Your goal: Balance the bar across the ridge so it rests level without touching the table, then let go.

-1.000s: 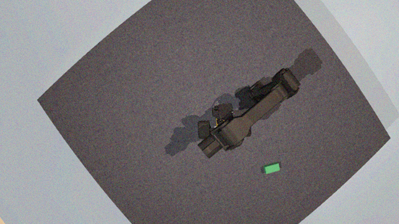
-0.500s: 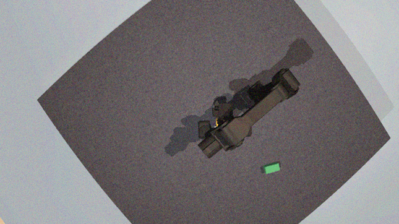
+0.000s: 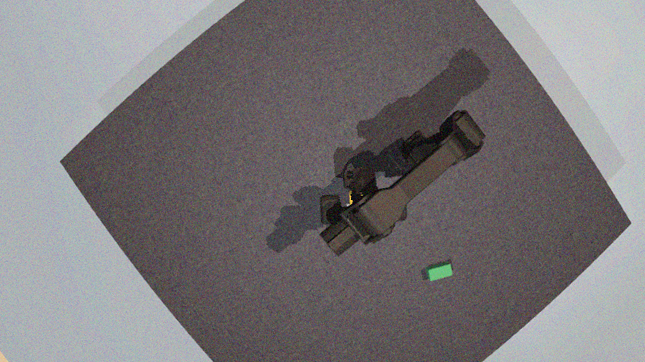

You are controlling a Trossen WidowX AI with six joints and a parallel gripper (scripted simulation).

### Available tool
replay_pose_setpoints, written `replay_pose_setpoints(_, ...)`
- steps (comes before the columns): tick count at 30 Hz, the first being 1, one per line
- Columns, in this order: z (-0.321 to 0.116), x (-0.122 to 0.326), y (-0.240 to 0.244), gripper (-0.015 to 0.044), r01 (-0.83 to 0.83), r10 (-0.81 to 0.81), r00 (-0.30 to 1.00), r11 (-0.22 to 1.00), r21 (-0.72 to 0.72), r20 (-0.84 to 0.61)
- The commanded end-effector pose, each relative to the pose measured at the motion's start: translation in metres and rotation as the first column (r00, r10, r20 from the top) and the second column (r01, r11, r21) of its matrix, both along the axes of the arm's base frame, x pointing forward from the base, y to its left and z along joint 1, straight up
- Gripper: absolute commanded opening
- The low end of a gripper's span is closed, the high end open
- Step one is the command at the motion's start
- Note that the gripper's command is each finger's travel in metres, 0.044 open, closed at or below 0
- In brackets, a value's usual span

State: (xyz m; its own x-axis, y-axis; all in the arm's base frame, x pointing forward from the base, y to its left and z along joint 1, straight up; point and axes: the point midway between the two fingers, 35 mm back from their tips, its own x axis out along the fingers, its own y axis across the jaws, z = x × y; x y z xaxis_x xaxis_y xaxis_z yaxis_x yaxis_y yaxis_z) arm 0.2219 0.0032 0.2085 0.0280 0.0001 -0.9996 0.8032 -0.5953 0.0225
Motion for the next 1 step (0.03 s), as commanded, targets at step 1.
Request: replay_pose_setpoints(1, -0.0001, -0.0006, -0.0001, 0.0440, 0.000, 0.000, 1.000, 1.000, -0.001, -0.004)
